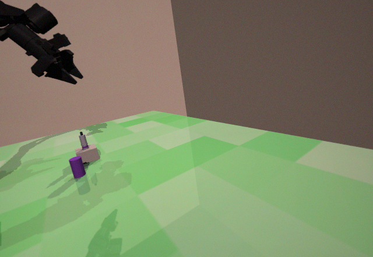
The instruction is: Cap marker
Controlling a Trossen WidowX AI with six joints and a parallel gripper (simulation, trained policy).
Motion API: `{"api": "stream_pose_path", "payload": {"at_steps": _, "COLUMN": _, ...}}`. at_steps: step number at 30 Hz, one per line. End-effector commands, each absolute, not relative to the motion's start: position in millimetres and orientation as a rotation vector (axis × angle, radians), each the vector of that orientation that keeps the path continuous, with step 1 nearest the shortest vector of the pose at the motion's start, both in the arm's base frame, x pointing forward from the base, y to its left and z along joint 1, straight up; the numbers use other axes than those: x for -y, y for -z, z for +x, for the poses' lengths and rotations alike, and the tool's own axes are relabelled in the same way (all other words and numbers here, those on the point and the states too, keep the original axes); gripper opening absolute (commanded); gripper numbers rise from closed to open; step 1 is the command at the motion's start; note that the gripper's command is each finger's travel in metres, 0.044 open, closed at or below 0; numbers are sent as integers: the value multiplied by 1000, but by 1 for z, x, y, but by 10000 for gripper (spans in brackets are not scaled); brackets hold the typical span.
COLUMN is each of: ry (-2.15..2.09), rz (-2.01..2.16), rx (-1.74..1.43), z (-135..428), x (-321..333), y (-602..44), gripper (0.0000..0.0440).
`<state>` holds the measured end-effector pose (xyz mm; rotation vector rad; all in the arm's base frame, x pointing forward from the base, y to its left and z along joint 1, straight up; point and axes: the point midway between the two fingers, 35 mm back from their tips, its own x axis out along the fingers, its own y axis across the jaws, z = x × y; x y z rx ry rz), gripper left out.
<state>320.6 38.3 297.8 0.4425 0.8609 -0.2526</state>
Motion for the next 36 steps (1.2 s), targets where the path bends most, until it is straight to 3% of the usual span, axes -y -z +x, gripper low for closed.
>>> {"api": "stream_pose_path", "payload": {"at_steps": 1, "ry": 274, "rz": 460, "rx": -888, "z": 320, "x": -33, "y": -292, "gripper": 329}}
{"api": "stream_pose_path", "payload": {"at_steps": 36, "ry": 532, "rz": 612, "rx": -1104, "z": 312, "x": 32, "y": -241, "gripper": 327}}
